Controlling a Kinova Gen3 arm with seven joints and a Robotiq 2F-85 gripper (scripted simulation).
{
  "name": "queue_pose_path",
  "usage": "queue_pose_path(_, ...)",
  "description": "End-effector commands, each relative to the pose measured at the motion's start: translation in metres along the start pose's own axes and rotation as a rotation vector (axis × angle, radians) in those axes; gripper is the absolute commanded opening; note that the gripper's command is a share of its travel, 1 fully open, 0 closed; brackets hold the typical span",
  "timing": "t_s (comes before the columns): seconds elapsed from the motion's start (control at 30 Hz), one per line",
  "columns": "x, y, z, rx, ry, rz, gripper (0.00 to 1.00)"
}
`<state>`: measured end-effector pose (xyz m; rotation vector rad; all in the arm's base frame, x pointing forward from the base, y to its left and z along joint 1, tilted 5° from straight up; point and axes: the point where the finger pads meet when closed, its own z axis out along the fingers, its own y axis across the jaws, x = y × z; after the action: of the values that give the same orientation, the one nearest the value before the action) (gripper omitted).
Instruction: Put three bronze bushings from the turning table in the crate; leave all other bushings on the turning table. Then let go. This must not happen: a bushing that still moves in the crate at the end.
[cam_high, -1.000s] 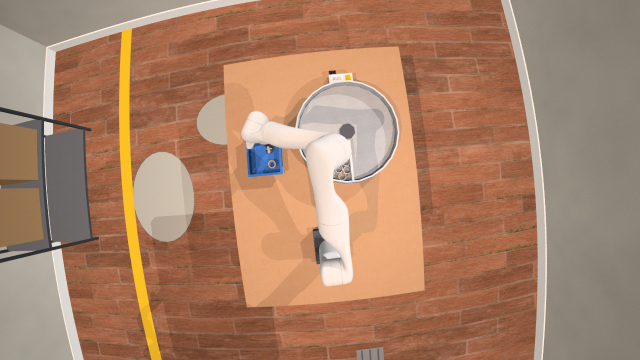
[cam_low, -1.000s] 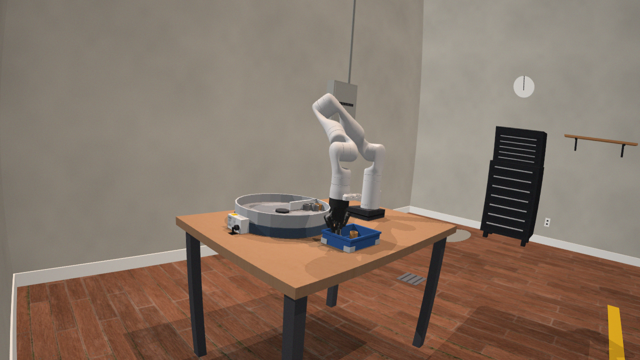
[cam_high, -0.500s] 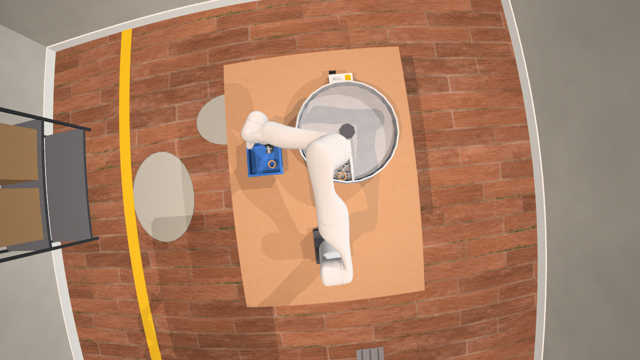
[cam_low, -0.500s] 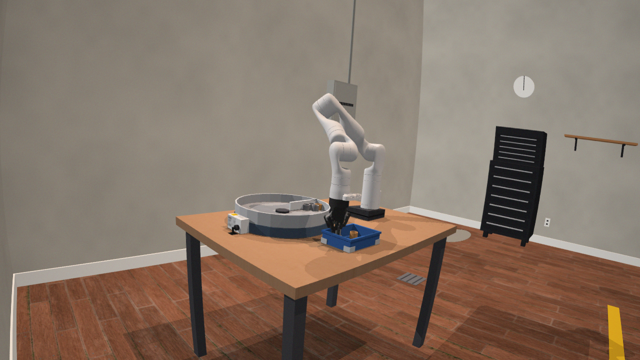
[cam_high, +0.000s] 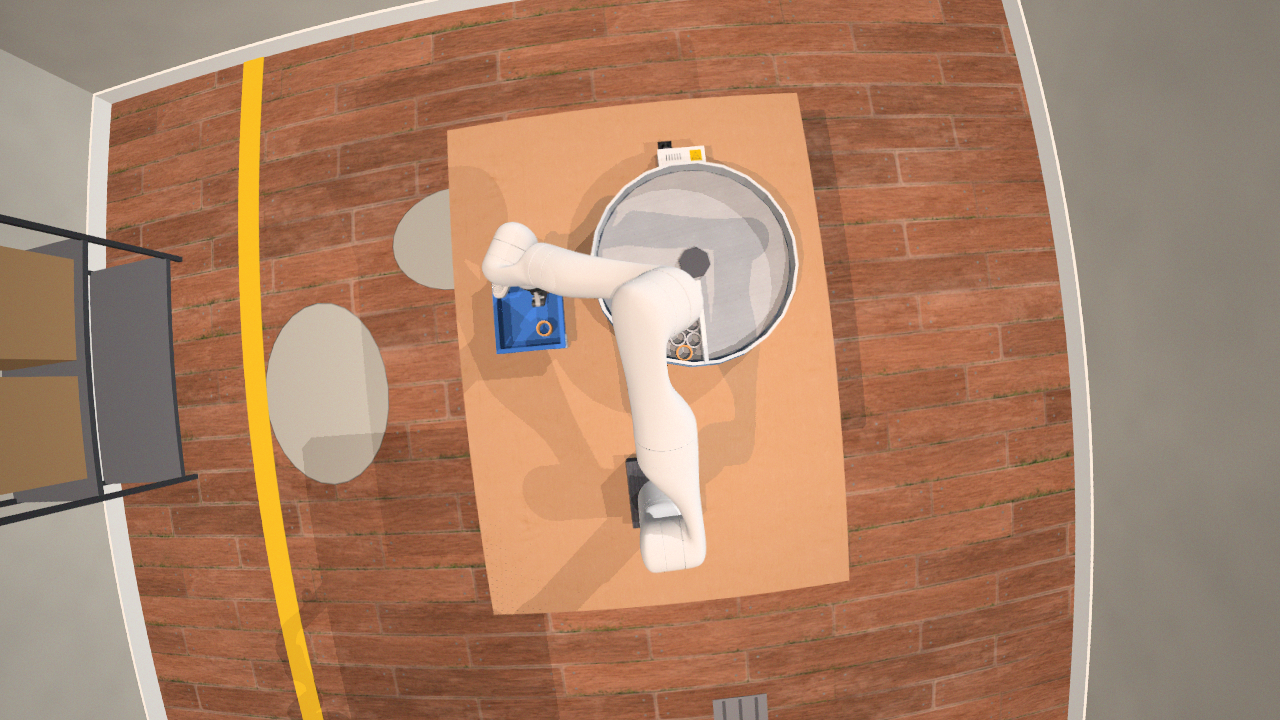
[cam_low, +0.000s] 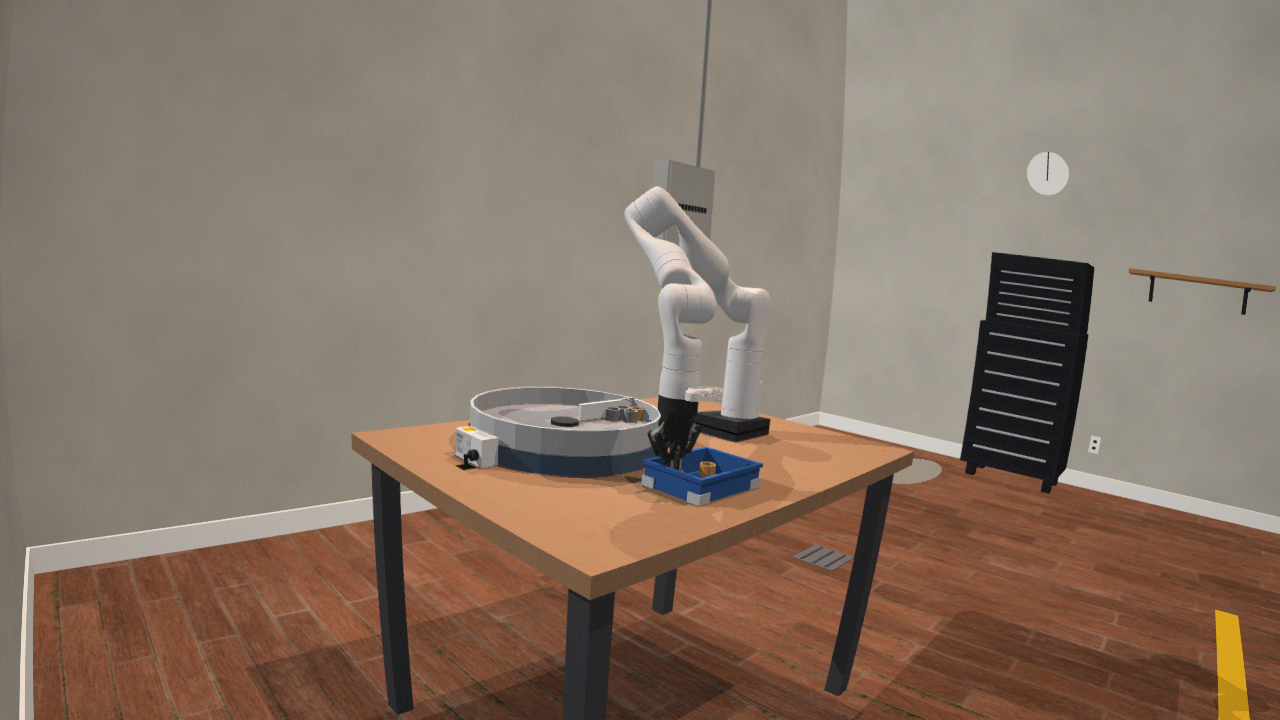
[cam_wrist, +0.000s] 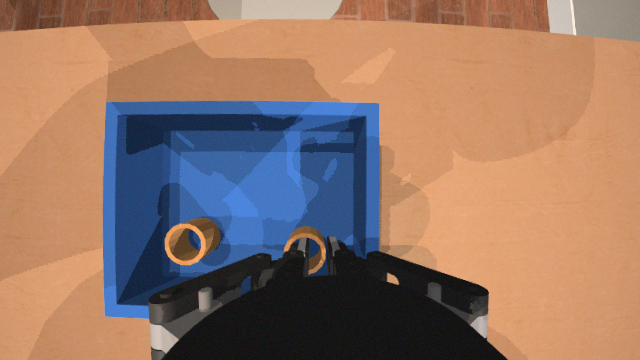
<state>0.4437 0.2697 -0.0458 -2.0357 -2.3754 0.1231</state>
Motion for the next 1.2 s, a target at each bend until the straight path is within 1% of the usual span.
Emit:
queue_pose_path(0.0, 0.0003, 0.0006, -0.0010, -0.002, 0.001, 0.000, 0.16)
queue_pose_path(0.9, 0.0003, 0.0006, -0.0010, -0.002, 0.001, 0.000, 0.16)
queue_pose_path(1.17, 0.0002, 0.0010, -0.0060, -0.002, 0.001, 0.000, 0.16)
